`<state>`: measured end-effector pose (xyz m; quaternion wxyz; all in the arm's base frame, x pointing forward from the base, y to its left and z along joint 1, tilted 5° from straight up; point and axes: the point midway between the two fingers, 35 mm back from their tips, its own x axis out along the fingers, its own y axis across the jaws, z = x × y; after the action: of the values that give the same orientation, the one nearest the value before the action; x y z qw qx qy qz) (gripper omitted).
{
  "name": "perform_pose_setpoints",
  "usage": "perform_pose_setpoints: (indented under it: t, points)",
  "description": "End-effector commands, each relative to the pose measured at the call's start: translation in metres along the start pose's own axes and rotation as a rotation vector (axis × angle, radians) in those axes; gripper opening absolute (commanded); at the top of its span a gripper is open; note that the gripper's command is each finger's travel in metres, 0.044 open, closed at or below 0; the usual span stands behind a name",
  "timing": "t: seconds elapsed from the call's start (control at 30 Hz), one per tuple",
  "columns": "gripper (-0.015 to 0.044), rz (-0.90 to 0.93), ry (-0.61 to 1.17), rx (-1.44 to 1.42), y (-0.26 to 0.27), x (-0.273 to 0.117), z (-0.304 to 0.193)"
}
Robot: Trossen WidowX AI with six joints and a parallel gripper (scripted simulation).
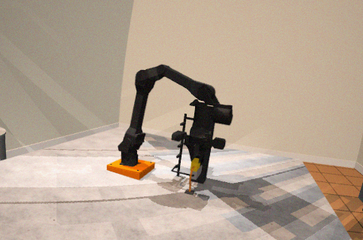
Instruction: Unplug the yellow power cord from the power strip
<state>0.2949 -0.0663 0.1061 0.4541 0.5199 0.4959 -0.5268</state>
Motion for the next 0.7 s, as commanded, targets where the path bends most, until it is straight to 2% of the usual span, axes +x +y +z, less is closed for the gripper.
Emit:
perform_pose_setpoints:
  t: [0.0,0.67]
  points:
    - [0.0,0.007,-0.001,-0.002,0.002,0.0,0.0]
    - [0.0,0.005,-0.002,0.0,0.003,-0.001,0.029]
